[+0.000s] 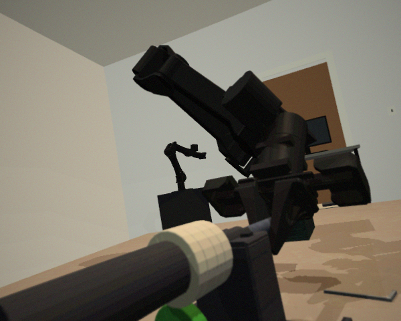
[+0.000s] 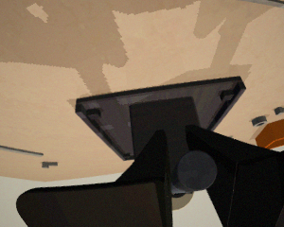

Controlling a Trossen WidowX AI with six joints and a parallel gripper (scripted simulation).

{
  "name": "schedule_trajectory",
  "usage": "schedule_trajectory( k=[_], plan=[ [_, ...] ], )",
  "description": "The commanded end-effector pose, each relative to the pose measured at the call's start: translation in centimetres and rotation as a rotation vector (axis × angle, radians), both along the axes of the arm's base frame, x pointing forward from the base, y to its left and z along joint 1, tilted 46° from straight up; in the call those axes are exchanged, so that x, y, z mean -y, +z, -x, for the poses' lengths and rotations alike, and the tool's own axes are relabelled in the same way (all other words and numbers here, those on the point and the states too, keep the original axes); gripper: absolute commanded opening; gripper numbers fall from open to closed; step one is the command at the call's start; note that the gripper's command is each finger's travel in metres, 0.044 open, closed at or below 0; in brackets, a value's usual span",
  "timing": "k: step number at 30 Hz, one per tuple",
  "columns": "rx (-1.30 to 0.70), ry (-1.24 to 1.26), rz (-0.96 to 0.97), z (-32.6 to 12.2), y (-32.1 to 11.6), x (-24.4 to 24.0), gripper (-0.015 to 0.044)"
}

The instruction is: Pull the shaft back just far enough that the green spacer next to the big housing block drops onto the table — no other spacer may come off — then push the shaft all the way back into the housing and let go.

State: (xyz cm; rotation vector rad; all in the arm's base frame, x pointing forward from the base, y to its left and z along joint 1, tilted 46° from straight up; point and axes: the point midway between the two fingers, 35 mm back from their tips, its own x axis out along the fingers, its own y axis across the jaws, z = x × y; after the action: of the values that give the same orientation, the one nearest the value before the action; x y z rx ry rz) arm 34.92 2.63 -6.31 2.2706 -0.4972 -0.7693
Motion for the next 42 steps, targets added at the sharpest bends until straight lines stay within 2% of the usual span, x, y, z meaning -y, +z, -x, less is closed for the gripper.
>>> schedule_trajectory(
  k=[1,42],
  plan=[
    [0.007,-0.001,-0.005,-0.35,0.11,0.03,0.0],
    [0.014,-0.003,-0.01,-0.34,0.14,0.05,0.0]
  ],
)
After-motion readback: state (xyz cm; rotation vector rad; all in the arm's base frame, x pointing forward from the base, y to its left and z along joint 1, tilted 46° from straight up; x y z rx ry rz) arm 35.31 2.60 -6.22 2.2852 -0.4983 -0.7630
